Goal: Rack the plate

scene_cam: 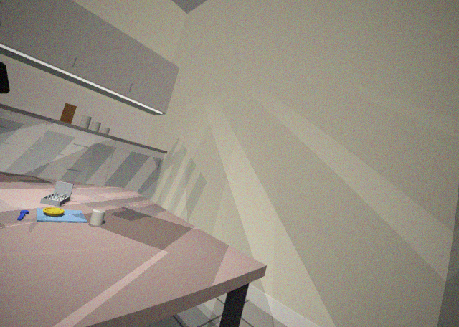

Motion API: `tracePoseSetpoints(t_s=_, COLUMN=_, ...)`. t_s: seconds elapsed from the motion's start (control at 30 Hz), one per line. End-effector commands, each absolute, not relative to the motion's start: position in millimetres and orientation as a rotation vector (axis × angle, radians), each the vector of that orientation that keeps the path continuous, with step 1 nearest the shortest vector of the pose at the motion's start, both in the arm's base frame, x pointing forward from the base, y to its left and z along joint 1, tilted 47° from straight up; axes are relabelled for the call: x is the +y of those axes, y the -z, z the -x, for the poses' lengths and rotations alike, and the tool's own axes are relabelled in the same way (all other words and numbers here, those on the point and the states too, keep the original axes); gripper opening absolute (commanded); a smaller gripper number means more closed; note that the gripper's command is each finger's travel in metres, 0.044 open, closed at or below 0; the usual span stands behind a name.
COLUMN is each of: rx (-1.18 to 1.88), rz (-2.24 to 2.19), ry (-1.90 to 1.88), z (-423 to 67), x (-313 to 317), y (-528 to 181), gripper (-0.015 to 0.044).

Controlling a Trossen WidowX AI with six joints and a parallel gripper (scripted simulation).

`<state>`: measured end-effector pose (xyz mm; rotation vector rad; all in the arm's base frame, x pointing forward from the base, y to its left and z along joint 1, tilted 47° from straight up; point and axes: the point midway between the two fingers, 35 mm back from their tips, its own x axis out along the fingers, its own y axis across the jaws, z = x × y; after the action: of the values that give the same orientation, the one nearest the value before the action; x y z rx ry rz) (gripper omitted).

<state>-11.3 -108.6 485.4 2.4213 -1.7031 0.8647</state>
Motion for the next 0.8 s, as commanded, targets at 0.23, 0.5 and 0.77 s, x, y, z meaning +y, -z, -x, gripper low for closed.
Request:
tracePoseSetpoints(t_s=0.23, rx=-1.658, rz=-2.412, ry=-0.643, z=-14, x=-116, y=-479, gripper=0.04)
tracePoseSetpoints(t_s=0.5, rx=-1.568, rz=-2.361, ry=-0.319, z=-52, x=-127, y=-466, gripper=0.04)
tracePoseSetpoints(t_s=0.77, rx=-1.452, rz=-2.274, ry=-0.036, z=-87, x=-135, y=-451, gripper=0.04)
